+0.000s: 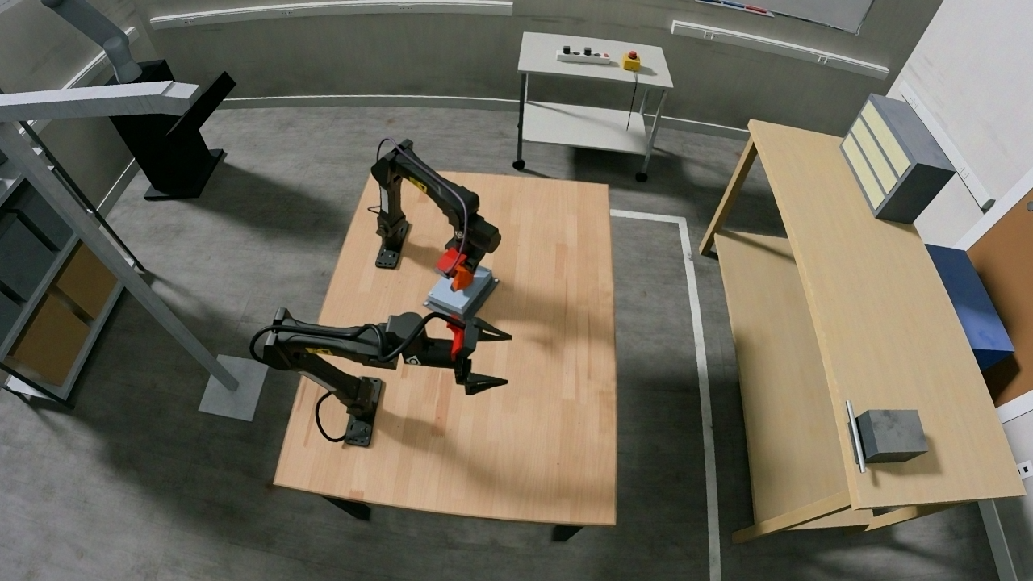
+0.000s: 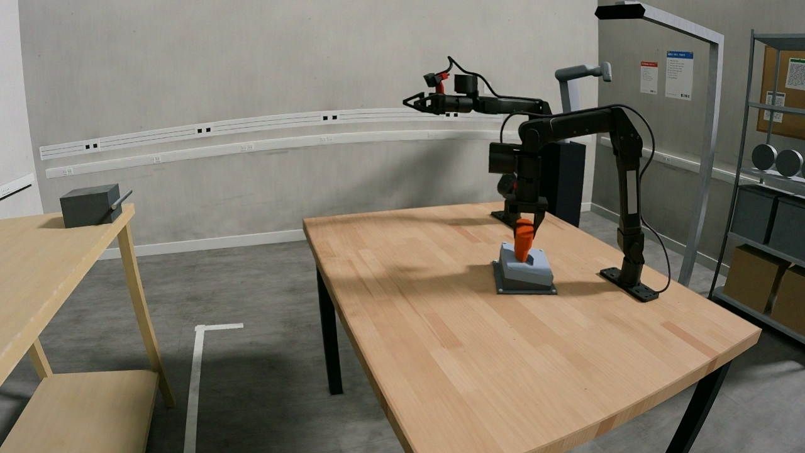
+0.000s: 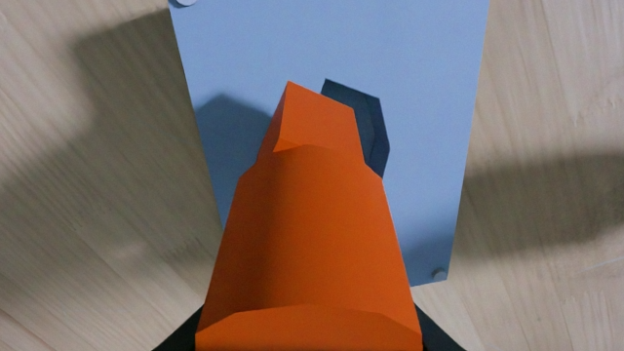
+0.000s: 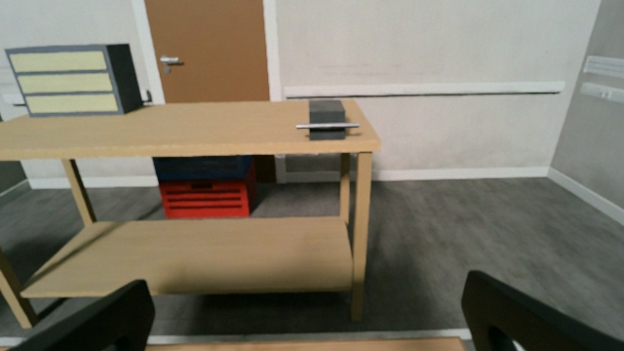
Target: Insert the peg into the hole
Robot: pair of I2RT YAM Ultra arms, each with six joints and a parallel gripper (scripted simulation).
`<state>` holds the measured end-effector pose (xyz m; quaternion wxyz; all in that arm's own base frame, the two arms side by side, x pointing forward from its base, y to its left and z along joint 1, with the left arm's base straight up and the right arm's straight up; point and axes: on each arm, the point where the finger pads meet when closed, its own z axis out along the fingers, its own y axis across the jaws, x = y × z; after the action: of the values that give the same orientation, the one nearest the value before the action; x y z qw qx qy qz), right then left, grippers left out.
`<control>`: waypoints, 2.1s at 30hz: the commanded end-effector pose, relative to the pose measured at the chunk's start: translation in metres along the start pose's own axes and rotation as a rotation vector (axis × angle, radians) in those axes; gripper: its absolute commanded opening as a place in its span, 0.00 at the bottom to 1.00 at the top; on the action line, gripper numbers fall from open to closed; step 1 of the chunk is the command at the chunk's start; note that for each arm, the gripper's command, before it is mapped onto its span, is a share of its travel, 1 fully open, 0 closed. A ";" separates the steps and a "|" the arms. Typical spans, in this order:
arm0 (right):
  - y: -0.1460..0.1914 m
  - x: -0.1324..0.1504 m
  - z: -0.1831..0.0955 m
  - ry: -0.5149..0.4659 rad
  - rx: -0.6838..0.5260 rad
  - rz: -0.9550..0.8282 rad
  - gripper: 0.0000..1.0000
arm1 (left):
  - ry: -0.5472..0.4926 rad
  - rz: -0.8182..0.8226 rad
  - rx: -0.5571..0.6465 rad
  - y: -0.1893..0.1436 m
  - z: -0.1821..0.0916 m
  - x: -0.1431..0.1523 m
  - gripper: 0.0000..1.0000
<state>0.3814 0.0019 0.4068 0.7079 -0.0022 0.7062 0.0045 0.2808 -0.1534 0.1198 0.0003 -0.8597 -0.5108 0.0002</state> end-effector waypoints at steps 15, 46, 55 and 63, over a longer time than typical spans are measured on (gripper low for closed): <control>0.000 -0.007 -0.002 -0.019 0.001 -0.001 1.00 | -0.001 0.001 -0.019 0.002 -0.005 0.000 0.00; 0.081 0.035 -0.030 0.233 -0.275 -0.090 1.00 | -0.003 0.000 -0.011 -0.008 -0.062 0.007 0.39; 0.162 0.050 -0.092 0.396 -0.538 -0.139 1.00 | 0.086 -0.070 -0.108 0.000 -0.064 0.012 0.39; 0.222 0.051 -0.187 0.506 -0.852 -0.254 1.00 | 0.218 -0.131 -0.179 -0.017 -0.050 0.002 0.39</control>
<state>0.2267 0.2224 0.3542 0.4838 -0.3528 0.7746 0.2038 0.2655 -0.1447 0.1669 -0.0035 -0.8390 -0.5365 -0.0909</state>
